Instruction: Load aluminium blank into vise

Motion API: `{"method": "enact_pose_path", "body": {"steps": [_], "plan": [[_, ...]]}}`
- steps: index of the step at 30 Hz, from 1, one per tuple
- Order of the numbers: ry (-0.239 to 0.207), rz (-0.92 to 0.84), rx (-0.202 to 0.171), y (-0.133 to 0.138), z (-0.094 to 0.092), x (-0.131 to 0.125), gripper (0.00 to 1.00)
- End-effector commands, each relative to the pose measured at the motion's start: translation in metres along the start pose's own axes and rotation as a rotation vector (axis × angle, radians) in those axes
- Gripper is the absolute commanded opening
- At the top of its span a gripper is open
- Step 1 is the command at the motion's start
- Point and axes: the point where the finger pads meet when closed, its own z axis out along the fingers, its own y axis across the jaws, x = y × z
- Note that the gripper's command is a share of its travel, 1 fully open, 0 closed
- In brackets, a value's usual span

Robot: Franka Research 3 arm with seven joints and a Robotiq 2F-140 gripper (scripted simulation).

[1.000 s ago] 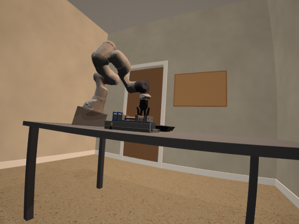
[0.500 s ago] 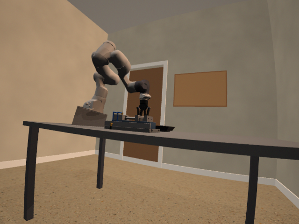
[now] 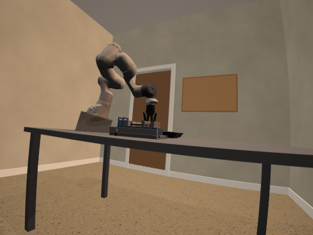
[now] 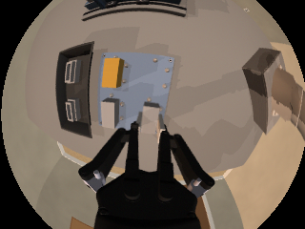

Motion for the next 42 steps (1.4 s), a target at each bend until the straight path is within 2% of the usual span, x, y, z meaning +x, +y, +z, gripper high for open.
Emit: {"method": "enact_pose_path", "body": {"steps": [1, 14, 20, 28, 30, 36, 42], "plan": [[-0.003, 0.005, 0.001, -0.001, 0.001, -0.001, 0.00], [-0.003, 0.005, 0.001, -0.001, -0.011, -0.001, 0.00], [-0.003, 0.005, 0.001, -0.001, -0.033, -0.001, 0.00], [-0.003, 0.005, 0.001, -0.001, -0.070, -0.001, 0.00], [-0.003, 0.005, 0.001, -0.001, -0.070, -0.001, 0.00], [-0.003, 0.005, 0.001, -0.001, -0.096, -0.001, 0.00], [-0.003, 0.005, 0.001, -0.001, -0.112, -0.001, 0.00]]}}
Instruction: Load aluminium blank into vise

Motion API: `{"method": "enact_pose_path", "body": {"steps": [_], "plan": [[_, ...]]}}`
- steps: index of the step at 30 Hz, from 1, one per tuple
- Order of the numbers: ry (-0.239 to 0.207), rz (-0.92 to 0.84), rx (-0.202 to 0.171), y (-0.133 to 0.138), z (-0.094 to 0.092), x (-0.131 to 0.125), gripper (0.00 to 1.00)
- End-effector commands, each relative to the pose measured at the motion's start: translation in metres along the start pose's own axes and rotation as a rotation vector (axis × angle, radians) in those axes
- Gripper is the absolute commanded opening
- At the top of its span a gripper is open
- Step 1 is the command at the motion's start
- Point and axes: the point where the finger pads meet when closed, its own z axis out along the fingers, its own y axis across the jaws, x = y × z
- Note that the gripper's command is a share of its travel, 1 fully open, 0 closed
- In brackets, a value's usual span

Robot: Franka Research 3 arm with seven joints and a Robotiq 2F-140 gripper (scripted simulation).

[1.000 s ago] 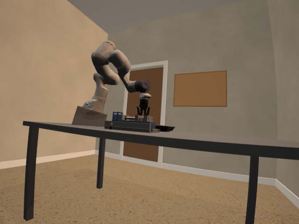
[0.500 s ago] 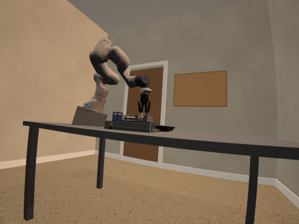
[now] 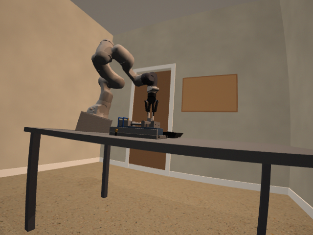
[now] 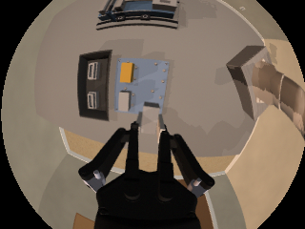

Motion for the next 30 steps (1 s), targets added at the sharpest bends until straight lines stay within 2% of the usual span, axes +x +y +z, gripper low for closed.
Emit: {"method": "enact_pose_path", "body": {"steps": [1, 12, 15, 20, 22, 23, 30], "plan": [[0.007, -0.021, -0.015, 0.005, -0.007, 0.003, 0.00], [0.007, -0.021, -0.015, 0.000, -0.011, 0.006, 0.00], [0.002, -0.022, -0.009, -0.036, -0.015, 0.032, 0.00], [-0.001, -0.022, -0.004, -0.077, -0.017, 0.072, 0.00], [-0.001, -0.022, -0.004, -0.077, -0.017, 0.072, 0.00], [-0.002, -0.022, -0.002, -0.096, -0.018, 0.096, 0.00], [-0.001, -0.022, 0.001, -0.136, -0.019, 0.162, 0.00]]}}
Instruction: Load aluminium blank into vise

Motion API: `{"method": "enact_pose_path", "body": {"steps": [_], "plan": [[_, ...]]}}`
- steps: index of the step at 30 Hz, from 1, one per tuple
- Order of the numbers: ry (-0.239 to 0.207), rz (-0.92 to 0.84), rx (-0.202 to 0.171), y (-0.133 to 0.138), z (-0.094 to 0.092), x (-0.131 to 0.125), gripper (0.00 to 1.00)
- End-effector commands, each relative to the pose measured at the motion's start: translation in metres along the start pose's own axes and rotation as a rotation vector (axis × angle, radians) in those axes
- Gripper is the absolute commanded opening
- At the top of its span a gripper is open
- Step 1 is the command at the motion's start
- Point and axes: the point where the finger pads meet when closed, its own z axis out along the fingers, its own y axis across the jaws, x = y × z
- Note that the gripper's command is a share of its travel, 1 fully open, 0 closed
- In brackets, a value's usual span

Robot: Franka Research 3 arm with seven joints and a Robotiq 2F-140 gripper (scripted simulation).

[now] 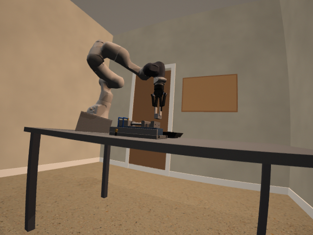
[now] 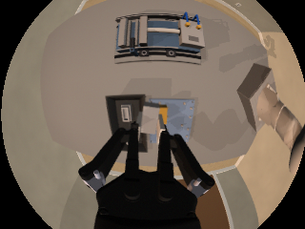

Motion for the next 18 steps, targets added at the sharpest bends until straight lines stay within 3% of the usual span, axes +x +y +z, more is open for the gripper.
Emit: {"method": "enact_pose_path", "body": {"steps": [1, 7, 9, 10, 18], "plan": [[0.002, -0.147, -0.011, -0.023, 0.001, 0.035, 0.00], [0.004, -0.146, -0.013, -0.054, 0.003, 0.098, 0.00], [0.004, -0.146, -0.013, -0.054, 0.003, 0.098, 0.00], [0.006, -0.146, -0.015, -0.064, 0.004, 0.126, 0.00], [0.010, -0.147, -0.024, -0.082, 0.009, 0.211, 0.00]]}}
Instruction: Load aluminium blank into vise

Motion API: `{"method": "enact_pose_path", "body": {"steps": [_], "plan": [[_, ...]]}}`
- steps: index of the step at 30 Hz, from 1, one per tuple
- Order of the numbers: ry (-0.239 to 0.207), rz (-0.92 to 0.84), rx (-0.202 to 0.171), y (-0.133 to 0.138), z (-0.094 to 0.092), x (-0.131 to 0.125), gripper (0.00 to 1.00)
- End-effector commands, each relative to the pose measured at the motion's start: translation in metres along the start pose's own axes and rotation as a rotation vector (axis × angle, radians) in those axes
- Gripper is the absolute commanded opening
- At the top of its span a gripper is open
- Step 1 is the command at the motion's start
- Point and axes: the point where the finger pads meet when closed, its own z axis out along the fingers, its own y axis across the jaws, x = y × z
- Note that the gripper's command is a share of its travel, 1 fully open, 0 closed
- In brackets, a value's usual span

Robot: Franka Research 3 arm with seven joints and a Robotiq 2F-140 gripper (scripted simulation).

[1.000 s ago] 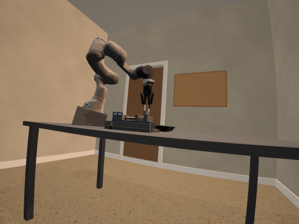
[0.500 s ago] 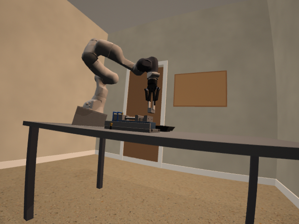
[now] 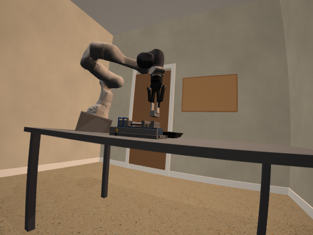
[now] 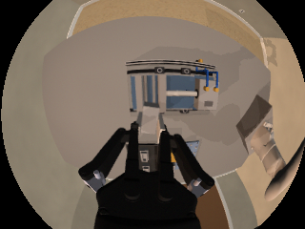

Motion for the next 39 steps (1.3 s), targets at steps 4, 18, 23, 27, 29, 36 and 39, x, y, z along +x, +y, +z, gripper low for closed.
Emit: {"method": "enact_pose_path", "body": {"steps": [4, 18, 23, 27, 29, 36, 39], "plan": [[-0.001, -0.167, -0.020, -0.007, 0.004, 0.046, 0.00], [-0.001, -0.167, -0.020, -0.007, 0.004, 0.046, 0.00], [-0.001, -0.167, -0.020, -0.007, 0.004, 0.046, 0.00], [-0.001, -0.167, -0.020, -0.007, 0.004, 0.046, 0.00], [-0.001, -0.167, -0.020, -0.007, 0.004, 0.046, 0.00], [-0.001, -0.167, -0.020, -0.007, 0.004, 0.046, 0.00], [-0.001, -0.167, -0.020, -0.007, 0.004, 0.046, 0.00]]}}
